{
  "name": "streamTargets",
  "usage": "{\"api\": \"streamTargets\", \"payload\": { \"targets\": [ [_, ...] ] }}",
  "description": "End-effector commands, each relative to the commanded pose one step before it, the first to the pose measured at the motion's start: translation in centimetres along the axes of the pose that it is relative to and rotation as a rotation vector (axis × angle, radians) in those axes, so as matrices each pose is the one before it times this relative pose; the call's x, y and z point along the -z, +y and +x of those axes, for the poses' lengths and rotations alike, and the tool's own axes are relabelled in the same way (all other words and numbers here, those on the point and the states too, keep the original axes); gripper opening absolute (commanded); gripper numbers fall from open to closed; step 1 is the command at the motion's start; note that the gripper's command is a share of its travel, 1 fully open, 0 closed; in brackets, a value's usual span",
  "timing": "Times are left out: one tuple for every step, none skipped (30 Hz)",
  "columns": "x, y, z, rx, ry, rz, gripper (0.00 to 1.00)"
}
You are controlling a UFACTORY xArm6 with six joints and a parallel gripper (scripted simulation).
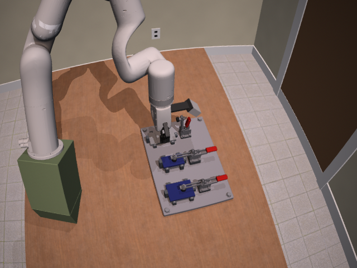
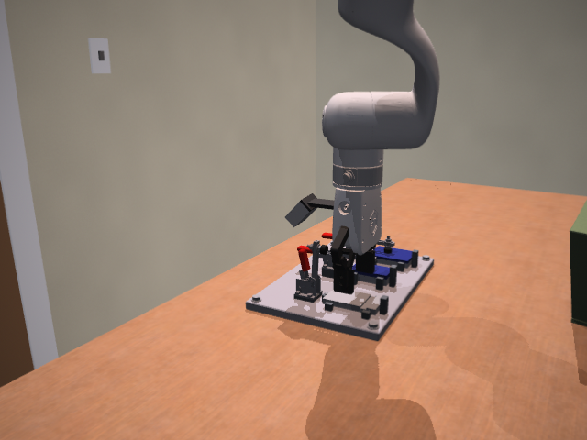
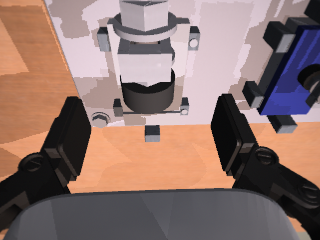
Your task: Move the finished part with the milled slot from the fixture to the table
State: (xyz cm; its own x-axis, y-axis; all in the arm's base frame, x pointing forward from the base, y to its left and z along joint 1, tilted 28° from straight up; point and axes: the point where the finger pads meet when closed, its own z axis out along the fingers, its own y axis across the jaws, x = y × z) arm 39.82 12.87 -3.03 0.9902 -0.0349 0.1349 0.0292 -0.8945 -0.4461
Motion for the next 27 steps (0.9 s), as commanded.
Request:
{"api": "streamTargets", "payload": {
  "targets": [
    [0.061, -0.015, 0.109, 0.00034, 0.00249, 0.00002, 1.0],
    [0.0, 0.0, 0.0, 0.0, 0.0, 0.0, 1.0],
    [-0.009, 0.0, 0.0, 0.0, 0.0, 0.0, 1.0],
    [-0.014, 0.0, 0.0, 0.0, 0.0, 0.0, 1.0],
    [-0.02, 0.0, 0.0, 0.0, 0.0, 0.0, 1.0],
    [-0.026, 0.0, 0.0, 0.0, 0.0, 0.0, 1.0],
    [-0.033, 0.0, 0.0, 0.0, 0.0, 0.0, 1.0],
    [-0.04, 0.0, 0.0, 0.0, 0.0, 0.0, 1.0],
    [-0.048, 0.0, 0.0, 0.0, 0.0, 0.0, 1.0],
    [-0.055, 0.0, 0.0, 0.0, 0.0, 0.0, 1.0],
    [-0.062, 0.0, 0.0, 0.0, 0.0, 0.0, 1.0],
    [-0.069, 0.0, 0.0, 0.0, 0.0, -0.00001, 1.0],
    [-0.076, 0.0, 0.0, 0.0, 0.0, -0.00001, 1.0],
    [-0.083, 0.0, 0.001, 0.0, 0.0, 0.00001, 1.0],
    [-0.089, 0.0, 0.001, 0.0, 0.0, 0.00001, 1.0],
    [-0.094, 0.0, 0.0, 0.0, 0.0, 0.0, 1.0],
    [-0.099, 0.0, 0.0, 0.0, 0.0, -0.00001, 1.0],
    [0.0, 0.0, 0.0, 0.0, 0.0, 0.0, 1.0],
    [0.0, 0.0, 0.0, 0.0, 0.0, 0.0, 1.0],
    [-0.103, 0.0, 0.0, 0.0, 0.0, -0.00001, 1.0],
    [-0.107, 0.0, 0.001, 0.0, 0.0, 0.00001, 1.0],
    [-0.109, 0.0, 0.0, 0.0, 0.0, 0.0, 1.0],
    [-0.11, 0.0, 0.0, 0.0, 0.0, -0.00001, 1.0],
    [-0.111, 0.0, 0.0, 0.0, 0.0, -0.00001, 1.0],
    [-0.112, 0.0, 0.001, 0.0, 0.0, 0.00001, 1.0],
    [-0.111, 0.0, 0.001, 0.0, 0.0, 0.0, 1.0],
    [-0.109, 0.0, 0.0, 0.0, 0.0, -0.00001, 1.0]
  ]
}}
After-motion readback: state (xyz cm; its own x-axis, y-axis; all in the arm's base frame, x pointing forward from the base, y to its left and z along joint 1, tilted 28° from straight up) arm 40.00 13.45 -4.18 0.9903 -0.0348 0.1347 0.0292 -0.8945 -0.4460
